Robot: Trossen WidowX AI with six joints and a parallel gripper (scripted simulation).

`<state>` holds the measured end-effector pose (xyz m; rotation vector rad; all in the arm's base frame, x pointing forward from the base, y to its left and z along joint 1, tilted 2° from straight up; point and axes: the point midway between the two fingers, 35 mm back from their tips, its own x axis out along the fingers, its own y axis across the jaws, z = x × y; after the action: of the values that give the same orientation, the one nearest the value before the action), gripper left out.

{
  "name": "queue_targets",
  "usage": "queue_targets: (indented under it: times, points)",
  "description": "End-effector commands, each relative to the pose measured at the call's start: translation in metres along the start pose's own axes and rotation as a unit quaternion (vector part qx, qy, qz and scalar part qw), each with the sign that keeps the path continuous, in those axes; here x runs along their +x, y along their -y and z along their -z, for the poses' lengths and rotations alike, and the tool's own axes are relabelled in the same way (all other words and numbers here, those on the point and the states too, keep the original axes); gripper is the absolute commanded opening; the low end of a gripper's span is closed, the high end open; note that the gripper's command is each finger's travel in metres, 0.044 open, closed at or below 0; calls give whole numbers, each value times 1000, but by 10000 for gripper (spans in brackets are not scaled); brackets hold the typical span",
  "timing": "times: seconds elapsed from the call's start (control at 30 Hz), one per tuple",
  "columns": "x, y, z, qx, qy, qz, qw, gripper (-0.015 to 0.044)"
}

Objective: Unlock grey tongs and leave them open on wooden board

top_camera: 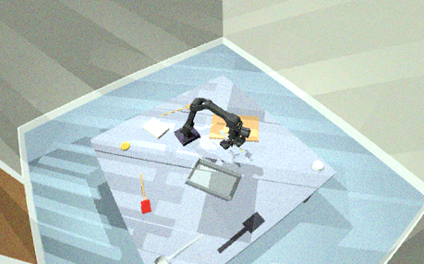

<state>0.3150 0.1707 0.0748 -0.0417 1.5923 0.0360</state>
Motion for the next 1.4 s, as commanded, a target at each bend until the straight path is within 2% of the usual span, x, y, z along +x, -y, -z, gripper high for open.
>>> queue_targets:
  times: [0.0, 0.43, 0.9, 1.17, 1.37]
  points:
    - [-4, -20, 11, -43, 6, -5, 999, -150]
    - [-4, -82, 62, -196, 5, -8, 981, -150]
    - [-4, -132, 129, -354, 3, -10, 935, -150]
    - [-5, -134, 133, -363, 8, -11, 932, -150]
    - [-9, -137, 132, -372, 59, -24, 926, -150]
